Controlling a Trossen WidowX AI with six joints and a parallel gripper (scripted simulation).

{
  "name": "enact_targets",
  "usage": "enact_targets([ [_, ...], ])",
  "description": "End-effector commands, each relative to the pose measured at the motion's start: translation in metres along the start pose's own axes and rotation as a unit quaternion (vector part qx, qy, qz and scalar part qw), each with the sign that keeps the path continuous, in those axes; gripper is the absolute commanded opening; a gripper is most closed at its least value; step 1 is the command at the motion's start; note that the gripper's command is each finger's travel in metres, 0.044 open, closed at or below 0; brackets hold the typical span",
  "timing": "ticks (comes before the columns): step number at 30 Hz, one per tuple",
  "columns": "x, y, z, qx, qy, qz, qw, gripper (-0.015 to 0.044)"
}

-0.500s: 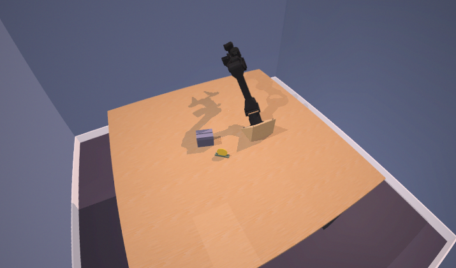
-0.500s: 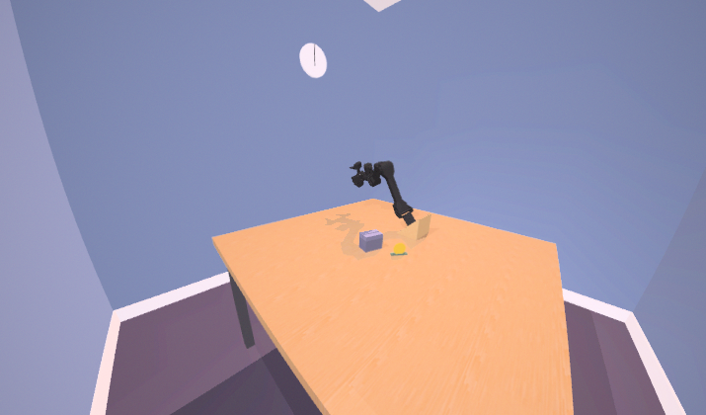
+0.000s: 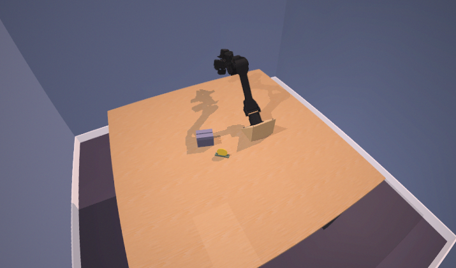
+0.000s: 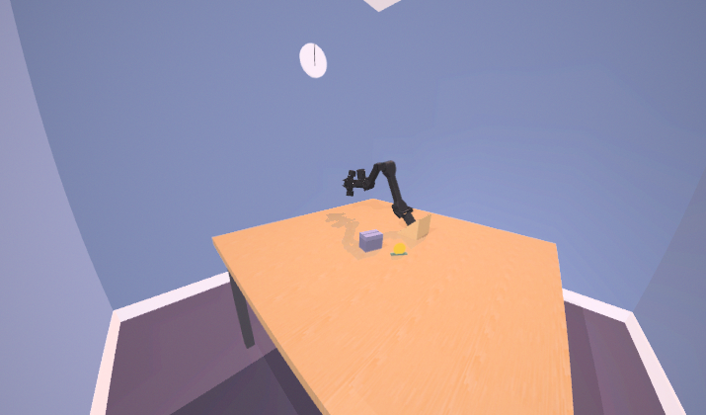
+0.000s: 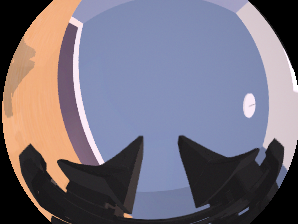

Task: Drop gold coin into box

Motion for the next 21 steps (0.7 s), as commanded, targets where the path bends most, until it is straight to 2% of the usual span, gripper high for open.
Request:
enact_targets([
  [1, 0.030, 0.028, 0.016, -0.014, 0.050, 0.134, 0.990, 0.0161],
  [5, 0.060, 0.062, 0.026, -0.025, 0.110, 0.252, 0.961, 0.0161],
  [10, 0.094, 0.086, 0.039, -0.003, 0.157, 0.321, 0.934, 0.0161],
  [16, 0.126, 0.131, 0.036, -0.003, 0.234, 0.409, 0.882, 0.0161],
  [21, 0.152, 0.192, 0.021, -0.013, 0.325, 0.481, 0.814, 0.0161],
])
Point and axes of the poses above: the point midway between the two fingers, 35 mm back from their tips, its own z axis out along the fingers, its own x axis across the jaws, y = z × x, the point moved 6 cm from there along -z, back along the fingers, and after that the axes turned 5 degrees about -z, right-handed, at the moved point
